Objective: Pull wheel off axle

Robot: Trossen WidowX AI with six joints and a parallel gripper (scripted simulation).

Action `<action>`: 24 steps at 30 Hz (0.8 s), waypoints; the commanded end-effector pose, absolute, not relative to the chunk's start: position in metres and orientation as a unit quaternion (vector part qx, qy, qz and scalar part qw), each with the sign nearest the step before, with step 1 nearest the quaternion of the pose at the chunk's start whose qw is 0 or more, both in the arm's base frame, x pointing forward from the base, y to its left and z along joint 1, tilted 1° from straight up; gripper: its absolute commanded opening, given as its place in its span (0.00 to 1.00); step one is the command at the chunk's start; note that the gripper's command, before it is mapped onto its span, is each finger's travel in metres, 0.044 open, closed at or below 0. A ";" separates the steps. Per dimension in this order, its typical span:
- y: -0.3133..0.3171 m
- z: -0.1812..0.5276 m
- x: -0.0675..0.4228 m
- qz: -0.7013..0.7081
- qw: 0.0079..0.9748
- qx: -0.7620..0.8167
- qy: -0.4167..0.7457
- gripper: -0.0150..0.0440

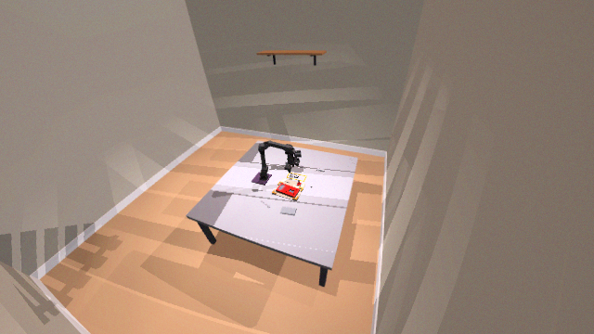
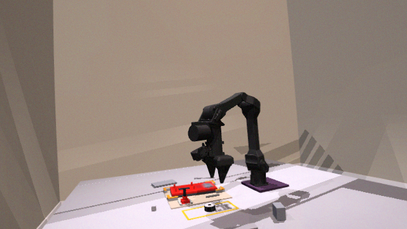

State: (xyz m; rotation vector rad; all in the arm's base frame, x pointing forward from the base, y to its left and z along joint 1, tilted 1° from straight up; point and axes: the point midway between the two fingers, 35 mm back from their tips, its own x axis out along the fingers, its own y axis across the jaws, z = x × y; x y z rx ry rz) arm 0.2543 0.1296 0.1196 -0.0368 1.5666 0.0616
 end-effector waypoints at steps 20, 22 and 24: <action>0.110 0.139 0.216 0.029 0.706 -0.018 0.707 1.00; 0.110 0.139 0.216 0.029 0.706 -0.018 0.707 1.00; 0.110 0.139 0.216 0.029 0.706 -0.018 0.707 1.00</action>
